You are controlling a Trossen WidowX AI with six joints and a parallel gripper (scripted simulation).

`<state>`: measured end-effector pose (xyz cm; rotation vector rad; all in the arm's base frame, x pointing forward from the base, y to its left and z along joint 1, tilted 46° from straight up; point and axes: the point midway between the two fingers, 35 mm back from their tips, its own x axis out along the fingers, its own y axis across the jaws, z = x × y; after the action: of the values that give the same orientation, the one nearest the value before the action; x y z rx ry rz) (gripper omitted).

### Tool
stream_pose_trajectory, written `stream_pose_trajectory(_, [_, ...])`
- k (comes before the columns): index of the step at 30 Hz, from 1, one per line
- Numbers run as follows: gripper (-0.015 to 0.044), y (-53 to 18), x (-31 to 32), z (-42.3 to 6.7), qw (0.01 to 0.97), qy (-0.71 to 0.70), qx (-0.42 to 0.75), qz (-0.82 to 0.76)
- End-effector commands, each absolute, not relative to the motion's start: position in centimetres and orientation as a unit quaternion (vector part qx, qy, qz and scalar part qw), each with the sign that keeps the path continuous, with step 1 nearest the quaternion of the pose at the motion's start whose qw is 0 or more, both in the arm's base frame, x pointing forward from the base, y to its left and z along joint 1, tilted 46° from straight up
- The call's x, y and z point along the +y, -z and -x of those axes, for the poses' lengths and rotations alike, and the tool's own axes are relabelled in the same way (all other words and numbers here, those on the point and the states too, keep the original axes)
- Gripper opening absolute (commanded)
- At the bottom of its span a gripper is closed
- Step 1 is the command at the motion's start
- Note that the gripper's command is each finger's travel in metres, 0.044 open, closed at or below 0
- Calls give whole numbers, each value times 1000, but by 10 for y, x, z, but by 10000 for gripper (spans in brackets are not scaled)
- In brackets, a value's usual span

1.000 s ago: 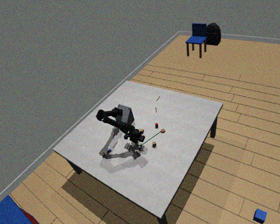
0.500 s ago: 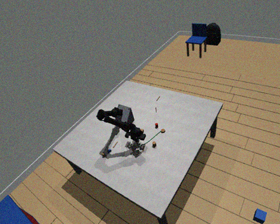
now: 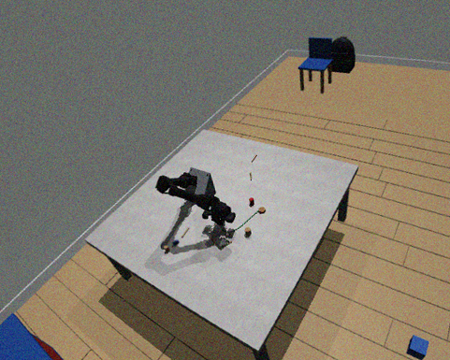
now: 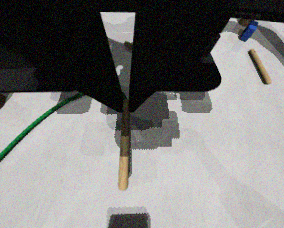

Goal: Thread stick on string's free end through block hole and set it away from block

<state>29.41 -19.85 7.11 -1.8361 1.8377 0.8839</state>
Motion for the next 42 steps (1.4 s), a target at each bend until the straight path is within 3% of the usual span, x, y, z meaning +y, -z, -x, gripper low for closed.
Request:
stream_pose_trajectory(1, [0,-66,-195,-291,196,-315,659,654])
stream_pose_trajectory(42, [0,-34,-165,-281,195,-315,659,654])
